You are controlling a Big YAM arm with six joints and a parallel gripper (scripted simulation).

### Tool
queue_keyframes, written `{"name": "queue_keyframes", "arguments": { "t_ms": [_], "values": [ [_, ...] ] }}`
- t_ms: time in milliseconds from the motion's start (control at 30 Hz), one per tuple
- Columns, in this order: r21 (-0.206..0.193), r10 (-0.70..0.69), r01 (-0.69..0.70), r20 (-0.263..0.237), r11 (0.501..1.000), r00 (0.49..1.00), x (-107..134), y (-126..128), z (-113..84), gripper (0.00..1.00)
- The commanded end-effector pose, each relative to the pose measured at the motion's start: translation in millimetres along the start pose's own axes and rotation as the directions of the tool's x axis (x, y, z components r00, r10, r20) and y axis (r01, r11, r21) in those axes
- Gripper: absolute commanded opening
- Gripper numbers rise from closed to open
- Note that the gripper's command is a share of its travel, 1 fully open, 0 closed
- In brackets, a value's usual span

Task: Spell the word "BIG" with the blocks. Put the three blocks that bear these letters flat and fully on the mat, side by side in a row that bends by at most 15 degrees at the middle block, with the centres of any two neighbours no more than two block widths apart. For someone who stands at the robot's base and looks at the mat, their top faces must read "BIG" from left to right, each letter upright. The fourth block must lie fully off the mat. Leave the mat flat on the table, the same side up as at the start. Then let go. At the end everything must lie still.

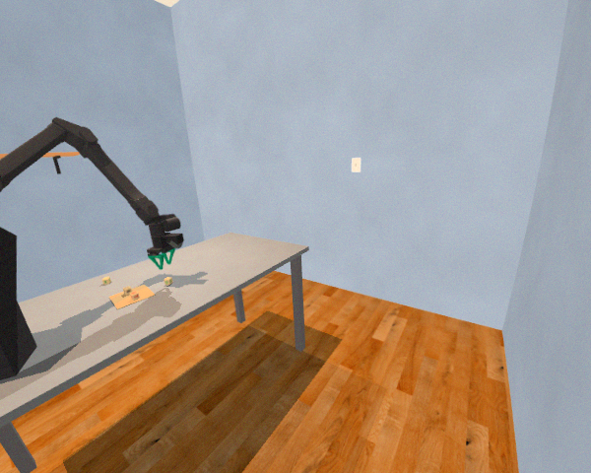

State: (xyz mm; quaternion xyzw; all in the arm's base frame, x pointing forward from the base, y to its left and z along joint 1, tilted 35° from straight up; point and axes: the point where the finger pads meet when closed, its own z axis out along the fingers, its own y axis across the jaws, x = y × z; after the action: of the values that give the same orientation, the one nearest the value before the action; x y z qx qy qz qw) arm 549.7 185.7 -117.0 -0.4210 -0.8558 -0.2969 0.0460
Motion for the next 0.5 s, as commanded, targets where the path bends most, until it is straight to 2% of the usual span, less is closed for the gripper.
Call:
{"name": "queue_keyframes", "arguments": {
  "t_ms": [0, 267, 300, 367, 467],
  "values": [
    [-0.012, -0.008, 0.008, 0.006, 1.0, 1.0, -0.4, 10.2, 7.6, 0.58],
    [-0.014, -0.005, 0.005, 0.009, 1.0, 1.0, -3.4, 10.1, 13.6, 0.58],
    [0.001, 0.002, -0.002, 0.002, 1.0, 1.0, -1.0, 3.1, 15.9, 0.58],
    [-0.013, -0.009, 0.009, 0.006, 1.0, 1.0, -0.7, 10.5, 19.6, 0.58],
    [-0.012, -0.008, 0.009, 0.006, 1.0, 1.0, -0.7, 10.3, 24.4, 0.58]
  ]
}}
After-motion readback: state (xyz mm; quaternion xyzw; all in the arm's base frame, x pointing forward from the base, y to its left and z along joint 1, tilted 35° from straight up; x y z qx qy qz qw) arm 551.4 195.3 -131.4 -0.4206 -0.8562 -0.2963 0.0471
